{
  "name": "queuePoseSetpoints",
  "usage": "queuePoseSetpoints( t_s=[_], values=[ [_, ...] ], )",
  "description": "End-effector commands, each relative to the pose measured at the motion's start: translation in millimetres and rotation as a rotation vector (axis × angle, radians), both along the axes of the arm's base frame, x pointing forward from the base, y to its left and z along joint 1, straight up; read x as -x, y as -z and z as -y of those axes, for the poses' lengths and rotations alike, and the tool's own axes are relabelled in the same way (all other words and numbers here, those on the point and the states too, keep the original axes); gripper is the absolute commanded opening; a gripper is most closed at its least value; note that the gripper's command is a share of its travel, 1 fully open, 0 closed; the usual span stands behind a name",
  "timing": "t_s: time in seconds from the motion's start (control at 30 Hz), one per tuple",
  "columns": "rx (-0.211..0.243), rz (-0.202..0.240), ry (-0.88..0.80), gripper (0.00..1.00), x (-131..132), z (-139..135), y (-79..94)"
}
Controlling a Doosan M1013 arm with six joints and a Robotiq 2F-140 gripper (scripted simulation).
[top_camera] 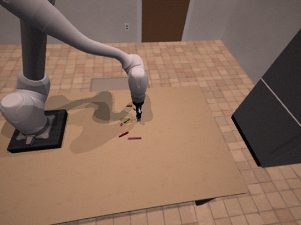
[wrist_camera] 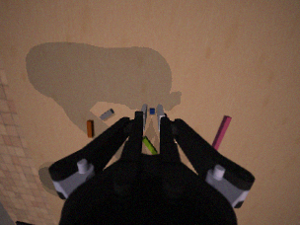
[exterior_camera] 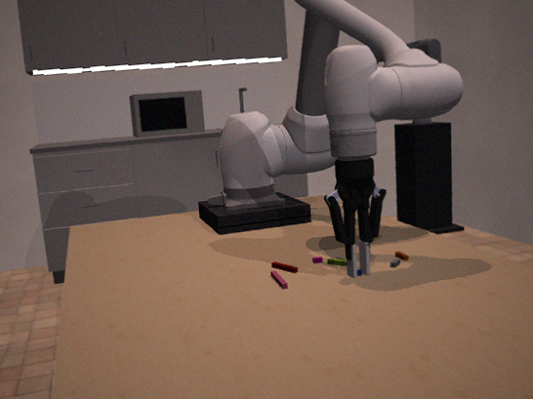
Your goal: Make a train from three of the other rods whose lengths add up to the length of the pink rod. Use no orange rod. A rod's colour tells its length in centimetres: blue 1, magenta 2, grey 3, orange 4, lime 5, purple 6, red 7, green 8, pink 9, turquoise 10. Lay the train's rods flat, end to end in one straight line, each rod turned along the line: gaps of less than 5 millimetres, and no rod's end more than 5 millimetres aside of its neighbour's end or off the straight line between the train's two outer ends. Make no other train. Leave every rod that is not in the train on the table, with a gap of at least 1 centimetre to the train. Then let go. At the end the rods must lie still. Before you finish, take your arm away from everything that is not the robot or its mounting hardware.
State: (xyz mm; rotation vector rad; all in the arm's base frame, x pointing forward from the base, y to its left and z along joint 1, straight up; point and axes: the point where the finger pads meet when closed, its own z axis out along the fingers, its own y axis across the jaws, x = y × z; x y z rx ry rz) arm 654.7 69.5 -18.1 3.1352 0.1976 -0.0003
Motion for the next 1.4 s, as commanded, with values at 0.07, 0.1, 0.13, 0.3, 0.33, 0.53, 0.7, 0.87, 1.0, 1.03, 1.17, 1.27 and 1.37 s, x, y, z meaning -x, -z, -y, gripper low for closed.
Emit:
queuePoseSetpoints(
  t_s=[0.07,0.1,0.13,0.3,0.33,0.53,0.7,0.87,1.0,1.03,1.17,1.27,1.37],
  values=[
    [0.0,0.0,0.0,0.15,0.0,0.0,-0.8],
    [0.0,0.0,0.0,0.15,0.0,0.0,-1.7],
    [0.0,0.0,0.0,0.15,0.0,0.0,-3.1],
    [0.0,0.0,0.0,0.15,0.0,0.0,-17.7],
    [0.0,0.0,0.0,0.15,0.0,0.0,-22.1],
    [0.0,0.0,0.0,0.15,0.0,0.0,-43.0],
    [0.0,0.0,0.0,0.15,0.0,0.0,-69.7],
    [0.0,0.0,0.0,0.15,0.0,0.0,-86.6],
    [0.0,0.0,0.0,0.15,0.0,0.0,-89.9],
    [0.0,0.0,0.0,0.15,0.0,0.0,-89.9],
    [0.0,0.0,0.0,1.0,0.0,0.0,-90.1],
    [0.0,0.0,0.0,1.0,0.0,0.0,-90.1],
    [0.0,0.0,0.0,1.0,0.0,0.0,-90.1]
  ],
)
